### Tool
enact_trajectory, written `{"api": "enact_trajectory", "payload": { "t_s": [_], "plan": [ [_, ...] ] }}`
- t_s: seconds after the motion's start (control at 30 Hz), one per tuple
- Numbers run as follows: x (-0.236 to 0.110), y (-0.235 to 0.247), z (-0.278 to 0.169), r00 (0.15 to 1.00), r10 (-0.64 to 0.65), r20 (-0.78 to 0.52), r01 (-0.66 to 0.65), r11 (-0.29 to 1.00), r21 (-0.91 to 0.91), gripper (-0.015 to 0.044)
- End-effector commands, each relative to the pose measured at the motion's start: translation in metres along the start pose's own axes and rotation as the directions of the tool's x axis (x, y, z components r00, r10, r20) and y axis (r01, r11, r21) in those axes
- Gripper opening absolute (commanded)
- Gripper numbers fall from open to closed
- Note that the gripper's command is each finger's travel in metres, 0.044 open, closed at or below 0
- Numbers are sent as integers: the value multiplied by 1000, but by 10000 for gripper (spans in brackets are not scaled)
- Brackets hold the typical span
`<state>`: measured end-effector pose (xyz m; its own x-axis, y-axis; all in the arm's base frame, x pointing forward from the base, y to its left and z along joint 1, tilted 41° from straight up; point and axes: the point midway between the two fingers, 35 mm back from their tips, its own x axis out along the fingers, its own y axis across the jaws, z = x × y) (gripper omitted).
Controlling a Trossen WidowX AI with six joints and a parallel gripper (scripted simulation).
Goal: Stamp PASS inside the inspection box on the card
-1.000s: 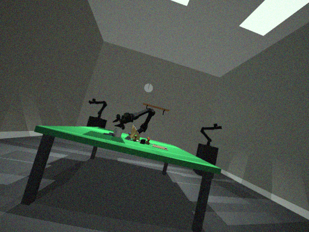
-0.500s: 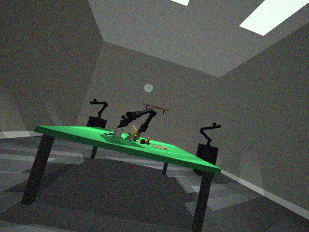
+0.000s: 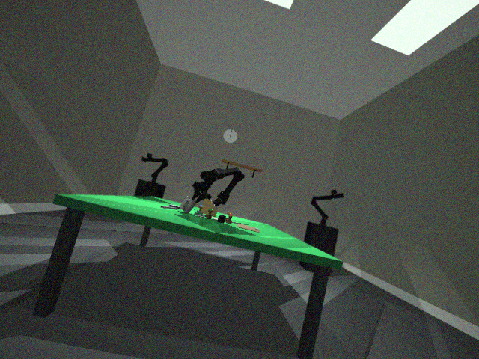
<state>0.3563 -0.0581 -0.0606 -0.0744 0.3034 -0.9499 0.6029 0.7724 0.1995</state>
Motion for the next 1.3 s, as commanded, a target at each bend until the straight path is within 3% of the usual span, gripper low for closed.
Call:
{"api": "enact_trajectory", "payload": {
  "t_s": [0.0, 0.23, 0.73, 1.27],
  "plan": [
    [-33, 63, -33, 965, 196, -172, -257, 820, -512, 220],
    [-53, 93, -50, 923, 281, -264, -384, 615, -689, 220],
    [-52, 94, -52, 923, 281, -264, -384, 615, -689, 220],
    [-29, 102, -57, 923, 281, -264, -384, 615, -689, 220]
  ]
}}
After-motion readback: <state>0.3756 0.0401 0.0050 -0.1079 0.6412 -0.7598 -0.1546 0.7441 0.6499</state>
